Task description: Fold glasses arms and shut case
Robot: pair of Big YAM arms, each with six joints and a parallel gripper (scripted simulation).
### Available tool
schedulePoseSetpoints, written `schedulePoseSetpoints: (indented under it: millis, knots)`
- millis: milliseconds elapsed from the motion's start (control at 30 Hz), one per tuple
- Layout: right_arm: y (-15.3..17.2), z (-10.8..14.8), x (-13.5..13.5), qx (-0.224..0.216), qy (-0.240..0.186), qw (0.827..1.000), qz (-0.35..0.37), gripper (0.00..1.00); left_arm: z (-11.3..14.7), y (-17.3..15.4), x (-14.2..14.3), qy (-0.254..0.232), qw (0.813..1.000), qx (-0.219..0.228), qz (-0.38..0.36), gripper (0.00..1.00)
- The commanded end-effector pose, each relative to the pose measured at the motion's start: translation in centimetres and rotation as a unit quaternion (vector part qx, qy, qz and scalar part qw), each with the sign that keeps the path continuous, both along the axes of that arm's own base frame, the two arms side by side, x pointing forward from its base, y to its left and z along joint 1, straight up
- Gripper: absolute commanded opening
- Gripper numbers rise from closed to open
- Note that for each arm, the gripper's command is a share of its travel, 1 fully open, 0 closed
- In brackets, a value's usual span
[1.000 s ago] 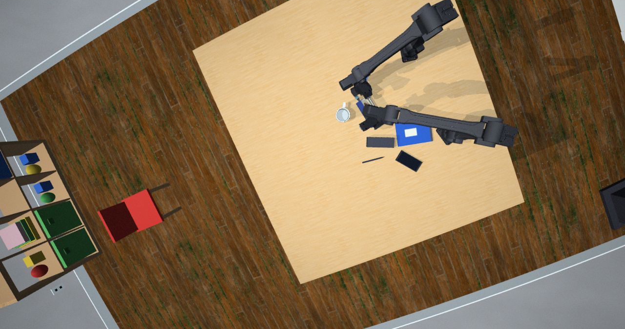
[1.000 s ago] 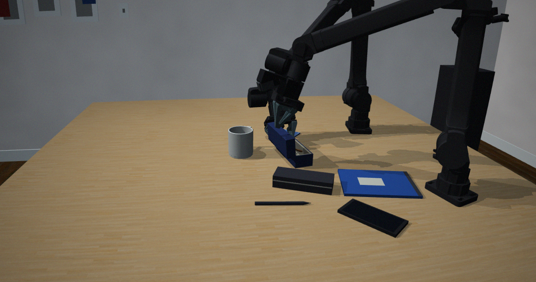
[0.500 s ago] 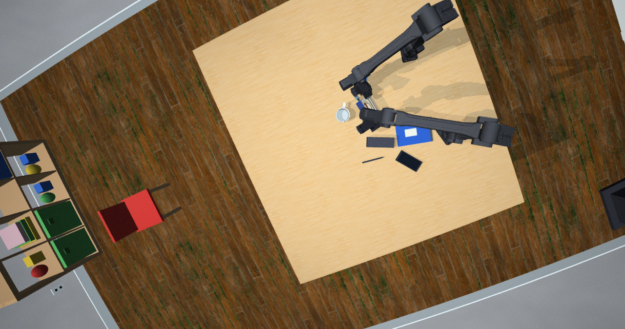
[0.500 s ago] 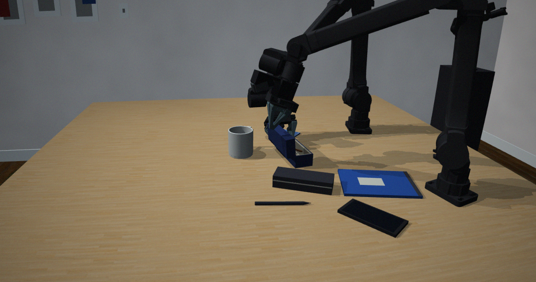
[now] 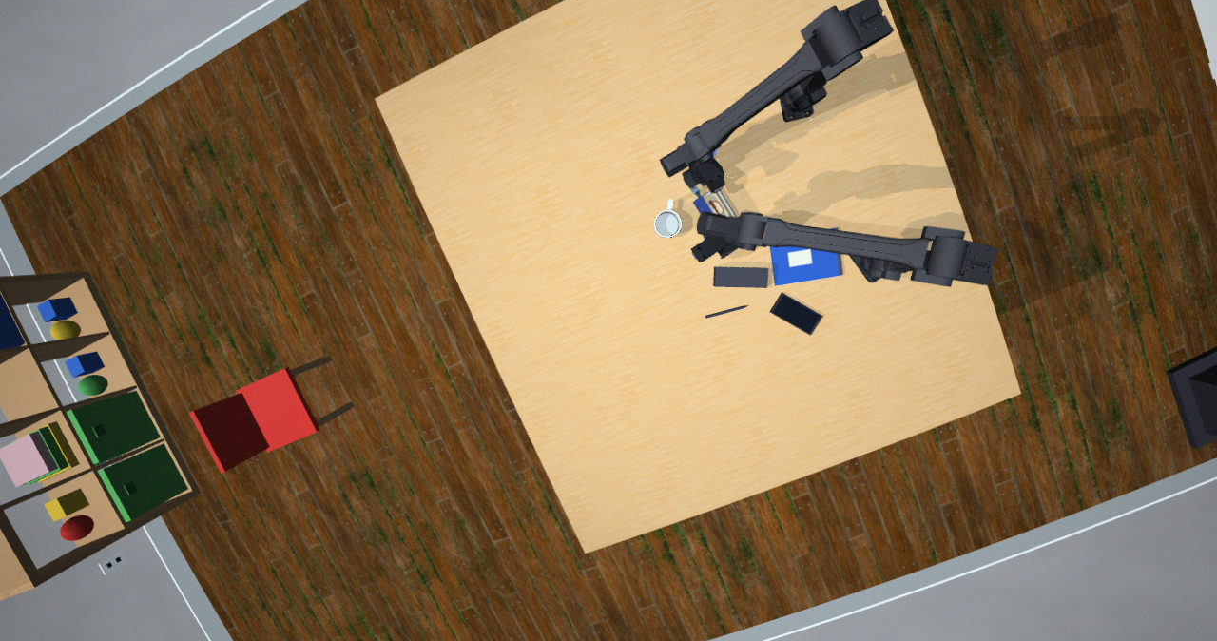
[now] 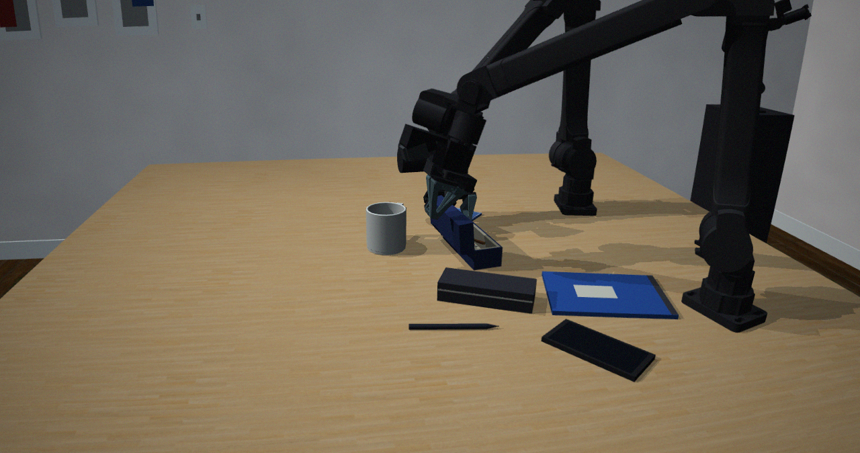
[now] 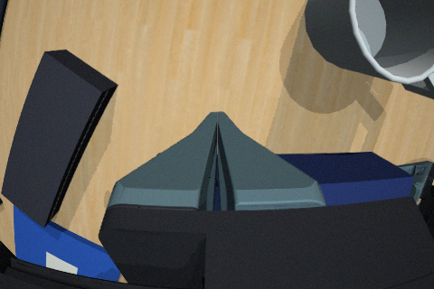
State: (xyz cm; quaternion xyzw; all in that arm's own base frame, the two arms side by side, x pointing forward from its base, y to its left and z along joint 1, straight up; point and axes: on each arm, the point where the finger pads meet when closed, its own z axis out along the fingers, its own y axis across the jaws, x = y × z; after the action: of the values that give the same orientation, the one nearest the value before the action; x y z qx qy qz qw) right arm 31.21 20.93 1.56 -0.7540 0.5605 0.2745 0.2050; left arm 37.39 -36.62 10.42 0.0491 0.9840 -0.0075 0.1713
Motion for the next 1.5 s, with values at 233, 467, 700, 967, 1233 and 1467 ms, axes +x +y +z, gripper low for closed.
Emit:
schedulePoseSetpoints:
  millis: [233,467,700,967,1233,1467]
  knots:
    - [-0.8,-0.5,-0.2,-0.01,0.019,1.0,-0.018,0.57,-0.9,-0.4,1.4,-0.008,1.0,-0.007,-0.005,0.0]
    - [-0.8,-0.5,-0.2,-0.01,0.019,1.0,-0.018,0.57,-1.8,-0.2,1.4,-0.006,1.0,-0.004,-0.005,0.0]
    - [-0.8,-0.5,-0.2,-0.01,0.019,1.0,-0.018,0.57,-1.1,-0.6,0.2,-0.013,1.0,-0.015,0.001,0.0]
    - [-0.8,-0.5,-0.2,-0.01,0.019,1.0,-0.018,0.57,-1.1,-0.6,-0.8,-0.015,1.0,-0.017,0.001,0.0]
    - [-0.8,-0.5,-0.2,-0.009,0.018,1.0,-0.018,0.57,-1.3,-0.5,-1.7,-0.013,1.0,-0.017,0.0,0.0]
    - [-0.8,-0.5,-0.1,-0.009,0.017,1.0,-0.018,0.57,-1.6,-0.2,-2.9,-0.008,1.0,-0.013,-0.001,0.0]
